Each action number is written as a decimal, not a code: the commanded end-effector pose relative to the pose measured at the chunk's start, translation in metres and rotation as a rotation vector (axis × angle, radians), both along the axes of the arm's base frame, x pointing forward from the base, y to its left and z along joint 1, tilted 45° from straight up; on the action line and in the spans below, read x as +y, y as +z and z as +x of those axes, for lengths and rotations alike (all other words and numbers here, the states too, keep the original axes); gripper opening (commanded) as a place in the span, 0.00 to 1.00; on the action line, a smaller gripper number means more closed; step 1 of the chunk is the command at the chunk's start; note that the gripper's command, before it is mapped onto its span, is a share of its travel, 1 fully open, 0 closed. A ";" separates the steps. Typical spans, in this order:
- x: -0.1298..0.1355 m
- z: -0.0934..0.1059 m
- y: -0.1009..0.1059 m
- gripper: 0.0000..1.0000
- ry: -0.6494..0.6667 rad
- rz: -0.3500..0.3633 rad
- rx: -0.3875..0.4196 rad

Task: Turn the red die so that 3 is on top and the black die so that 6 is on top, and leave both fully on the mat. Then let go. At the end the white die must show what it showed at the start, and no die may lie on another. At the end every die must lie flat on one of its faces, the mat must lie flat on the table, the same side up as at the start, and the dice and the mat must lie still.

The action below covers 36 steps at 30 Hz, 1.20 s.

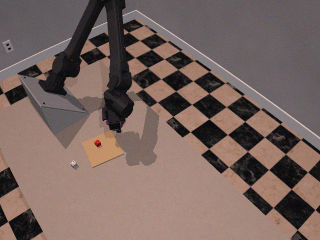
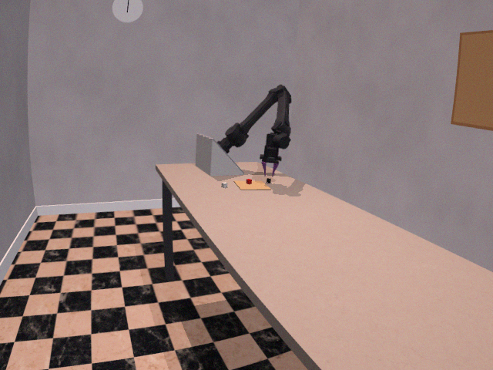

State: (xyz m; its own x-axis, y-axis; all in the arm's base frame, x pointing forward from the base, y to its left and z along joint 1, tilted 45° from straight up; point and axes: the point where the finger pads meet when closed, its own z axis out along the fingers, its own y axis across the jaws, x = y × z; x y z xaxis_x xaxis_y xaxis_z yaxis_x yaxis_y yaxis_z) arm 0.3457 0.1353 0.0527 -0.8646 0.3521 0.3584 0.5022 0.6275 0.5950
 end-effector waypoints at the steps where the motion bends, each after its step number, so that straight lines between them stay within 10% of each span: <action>1: -0.004 0.012 0.000 0.35 -0.016 -0.001 -0.021; 36: -0.005 0.017 0.004 0.35 -0.016 0.000 -0.032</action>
